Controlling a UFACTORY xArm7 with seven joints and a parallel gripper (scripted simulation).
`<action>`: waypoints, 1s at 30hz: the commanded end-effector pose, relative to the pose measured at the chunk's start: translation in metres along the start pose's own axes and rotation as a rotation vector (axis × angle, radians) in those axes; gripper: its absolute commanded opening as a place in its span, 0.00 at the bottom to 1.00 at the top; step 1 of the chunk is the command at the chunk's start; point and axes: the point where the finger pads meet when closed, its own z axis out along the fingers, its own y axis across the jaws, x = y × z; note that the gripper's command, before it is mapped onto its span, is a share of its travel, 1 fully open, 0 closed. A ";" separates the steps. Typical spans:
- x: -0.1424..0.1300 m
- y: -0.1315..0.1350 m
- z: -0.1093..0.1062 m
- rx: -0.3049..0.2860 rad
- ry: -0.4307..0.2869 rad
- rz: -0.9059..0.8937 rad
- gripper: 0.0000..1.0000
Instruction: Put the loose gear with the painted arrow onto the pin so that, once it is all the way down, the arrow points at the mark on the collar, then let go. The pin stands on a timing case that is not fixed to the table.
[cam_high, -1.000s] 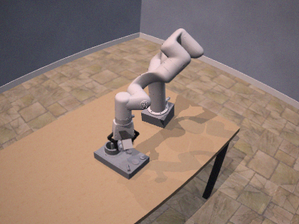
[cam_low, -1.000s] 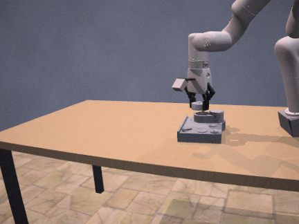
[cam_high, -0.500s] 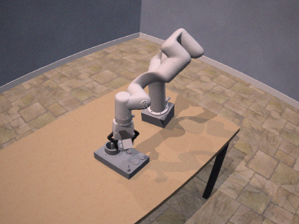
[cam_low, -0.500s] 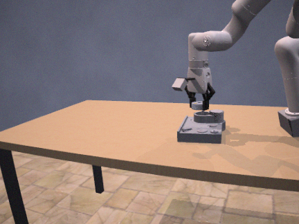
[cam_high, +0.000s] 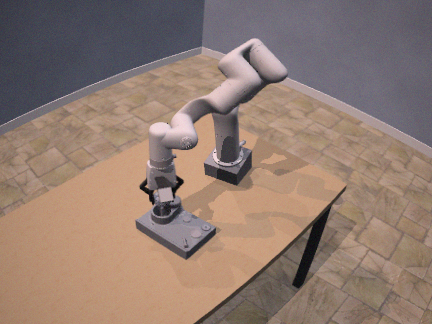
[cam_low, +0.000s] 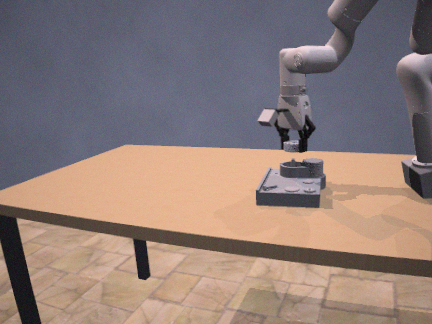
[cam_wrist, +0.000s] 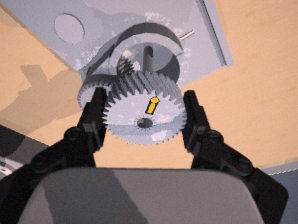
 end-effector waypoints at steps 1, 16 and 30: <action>-0.001 0.003 -0.001 -0.002 0.004 0.002 0.00; -0.001 0.004 -0.001 -0.002 0.004 0.135 0.00; -0.001 0.004 -0.001 -0.001 0.004 0.450 0.00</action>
